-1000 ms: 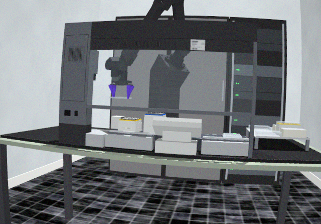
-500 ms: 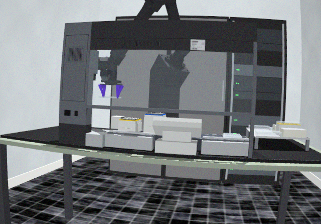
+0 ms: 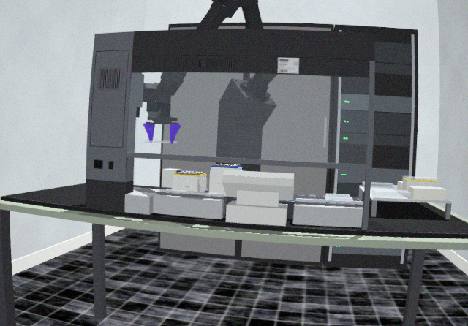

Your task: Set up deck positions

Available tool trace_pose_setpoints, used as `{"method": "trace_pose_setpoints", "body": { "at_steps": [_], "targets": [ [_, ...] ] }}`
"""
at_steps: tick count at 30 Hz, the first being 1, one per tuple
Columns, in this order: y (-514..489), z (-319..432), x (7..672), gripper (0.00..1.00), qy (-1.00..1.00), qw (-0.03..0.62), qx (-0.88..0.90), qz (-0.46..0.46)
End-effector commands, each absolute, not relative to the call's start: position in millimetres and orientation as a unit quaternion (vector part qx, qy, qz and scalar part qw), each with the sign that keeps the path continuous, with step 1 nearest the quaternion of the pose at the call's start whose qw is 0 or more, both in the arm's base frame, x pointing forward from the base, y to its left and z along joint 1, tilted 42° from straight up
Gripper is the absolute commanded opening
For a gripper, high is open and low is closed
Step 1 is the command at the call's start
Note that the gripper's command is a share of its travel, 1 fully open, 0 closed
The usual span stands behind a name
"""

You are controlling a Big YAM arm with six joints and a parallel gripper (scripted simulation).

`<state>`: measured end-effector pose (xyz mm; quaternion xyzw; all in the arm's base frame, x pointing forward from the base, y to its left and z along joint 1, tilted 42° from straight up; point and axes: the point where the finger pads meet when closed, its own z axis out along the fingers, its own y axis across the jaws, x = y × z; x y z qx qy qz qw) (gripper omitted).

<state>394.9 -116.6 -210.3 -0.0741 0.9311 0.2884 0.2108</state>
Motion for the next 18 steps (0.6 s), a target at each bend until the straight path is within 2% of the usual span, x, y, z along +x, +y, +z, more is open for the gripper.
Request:
{"method": "trace_pose_setpoints", "body": {
  "at_steps": [1,18],
  "targets": [
    [-127.1,-211.4,395.1,0.0,0.931,0.219,-0.071,0.284],
    [-124.6,-207.4,398.2,0.0,0.931,0.219,-0.073,0.283]
  ]
}}
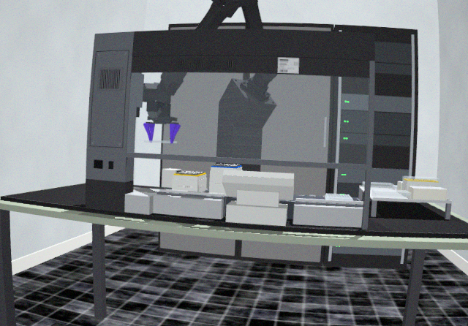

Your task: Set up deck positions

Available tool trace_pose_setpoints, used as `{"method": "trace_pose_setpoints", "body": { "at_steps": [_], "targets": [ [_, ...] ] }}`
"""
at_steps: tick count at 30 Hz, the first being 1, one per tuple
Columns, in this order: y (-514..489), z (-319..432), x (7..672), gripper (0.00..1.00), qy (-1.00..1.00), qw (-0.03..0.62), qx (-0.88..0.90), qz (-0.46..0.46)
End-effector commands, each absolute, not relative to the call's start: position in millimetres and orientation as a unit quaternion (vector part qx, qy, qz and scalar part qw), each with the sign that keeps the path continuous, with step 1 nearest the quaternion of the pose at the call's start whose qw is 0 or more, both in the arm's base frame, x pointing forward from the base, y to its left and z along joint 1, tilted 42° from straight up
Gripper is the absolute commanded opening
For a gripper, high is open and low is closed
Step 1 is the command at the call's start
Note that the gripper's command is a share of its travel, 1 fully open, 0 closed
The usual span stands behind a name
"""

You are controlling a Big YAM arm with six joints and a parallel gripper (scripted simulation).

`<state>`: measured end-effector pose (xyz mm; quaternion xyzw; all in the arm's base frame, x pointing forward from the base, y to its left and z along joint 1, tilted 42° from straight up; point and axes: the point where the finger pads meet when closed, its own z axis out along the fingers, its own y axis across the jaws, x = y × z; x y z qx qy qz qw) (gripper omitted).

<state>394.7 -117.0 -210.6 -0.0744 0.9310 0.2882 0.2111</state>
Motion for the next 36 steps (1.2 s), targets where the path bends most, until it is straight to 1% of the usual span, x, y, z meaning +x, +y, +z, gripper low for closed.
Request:
{"method": "trace_pose_setpoints", "body": {
  "at_steps": [1,2,6,7,24,26,36],
  "targets": [
    [-125,-207,398,0.0,0.931,0.219,-0.073,0.283],
    [-127,-214,389,0.0,0.931,0.218,-0.067,0.285],
    [-125,-208,398,0.0,0.931,0.219,-0.073,0.283],
    [-125,-213,389,0.0,0.931,0.218,-0.07,0.286],
    [-125,-214,387,0.0,0.931,0.217,-0.068,0.286],
    [-109,-218,391,0.0,0.93,0.209,-0.074,0.292],
    [-103,-227,398,0.0,0.93,0.212,-0.075,0.29]
  ]
}}
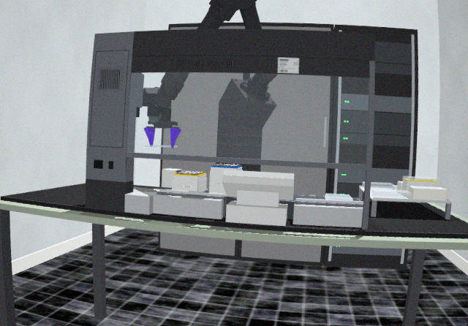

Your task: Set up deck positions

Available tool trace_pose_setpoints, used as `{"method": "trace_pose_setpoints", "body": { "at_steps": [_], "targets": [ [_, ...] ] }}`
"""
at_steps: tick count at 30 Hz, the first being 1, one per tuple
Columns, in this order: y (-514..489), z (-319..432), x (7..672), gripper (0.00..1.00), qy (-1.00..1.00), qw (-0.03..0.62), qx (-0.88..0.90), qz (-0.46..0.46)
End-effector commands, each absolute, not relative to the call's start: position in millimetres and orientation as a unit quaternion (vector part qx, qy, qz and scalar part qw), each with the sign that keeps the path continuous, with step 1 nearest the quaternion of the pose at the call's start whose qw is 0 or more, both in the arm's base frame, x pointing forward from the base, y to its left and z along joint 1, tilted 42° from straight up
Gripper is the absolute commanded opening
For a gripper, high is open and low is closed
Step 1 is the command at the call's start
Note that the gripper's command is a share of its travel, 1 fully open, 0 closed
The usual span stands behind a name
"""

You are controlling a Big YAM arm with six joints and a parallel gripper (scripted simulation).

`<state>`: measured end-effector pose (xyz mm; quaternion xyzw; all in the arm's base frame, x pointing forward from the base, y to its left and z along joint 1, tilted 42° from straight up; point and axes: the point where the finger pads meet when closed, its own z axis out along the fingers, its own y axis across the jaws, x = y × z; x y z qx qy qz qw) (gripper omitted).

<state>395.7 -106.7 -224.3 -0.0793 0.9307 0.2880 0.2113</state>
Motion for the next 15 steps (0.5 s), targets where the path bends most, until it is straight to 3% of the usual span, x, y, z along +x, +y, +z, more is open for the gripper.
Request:
{"method": "trace_pose_setpoints", "body": {
  "at_steps": [1,15],
  "targets": [
    [-103,-228,401,0.0,0.93,0.213,-0.076,0.289],
    [-93,-244,413,0.0,0.93,0.215,-0.077,0.287]
  ]
}}
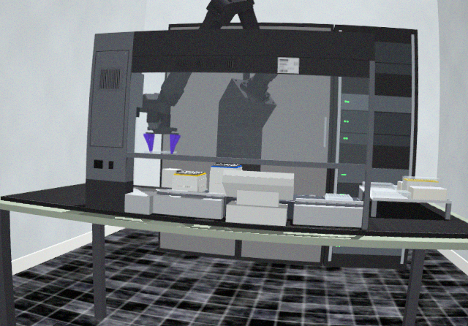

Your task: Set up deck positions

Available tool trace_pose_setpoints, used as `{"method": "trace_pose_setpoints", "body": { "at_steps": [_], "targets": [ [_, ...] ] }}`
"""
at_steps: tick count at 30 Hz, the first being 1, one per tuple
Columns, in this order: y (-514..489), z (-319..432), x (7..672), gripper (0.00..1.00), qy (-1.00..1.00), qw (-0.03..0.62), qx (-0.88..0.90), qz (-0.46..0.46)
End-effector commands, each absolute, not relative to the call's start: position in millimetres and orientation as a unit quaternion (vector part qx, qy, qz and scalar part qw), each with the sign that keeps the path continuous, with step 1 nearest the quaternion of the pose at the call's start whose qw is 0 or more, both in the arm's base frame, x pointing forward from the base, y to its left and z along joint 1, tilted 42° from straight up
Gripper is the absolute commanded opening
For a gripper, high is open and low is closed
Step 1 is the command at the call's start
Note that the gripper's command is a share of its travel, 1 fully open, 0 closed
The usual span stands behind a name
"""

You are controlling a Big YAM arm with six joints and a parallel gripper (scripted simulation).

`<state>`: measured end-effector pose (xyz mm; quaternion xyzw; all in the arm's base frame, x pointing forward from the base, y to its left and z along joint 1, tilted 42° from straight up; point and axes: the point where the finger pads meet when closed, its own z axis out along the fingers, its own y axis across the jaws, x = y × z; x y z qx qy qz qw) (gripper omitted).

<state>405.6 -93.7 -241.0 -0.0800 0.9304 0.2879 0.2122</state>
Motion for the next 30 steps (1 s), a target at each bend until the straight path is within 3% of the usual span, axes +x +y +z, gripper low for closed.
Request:
{"method": "trace_pose_setpoints", "body": {
  "at_steps": [1,30],
  "targets": [
    [-93,-244,413,0.0,0.93,0.215,-0.077,0.287],
    [-66,-278,427,0.0,0.931,0.213,-0.076,0.288]
  ]
}}
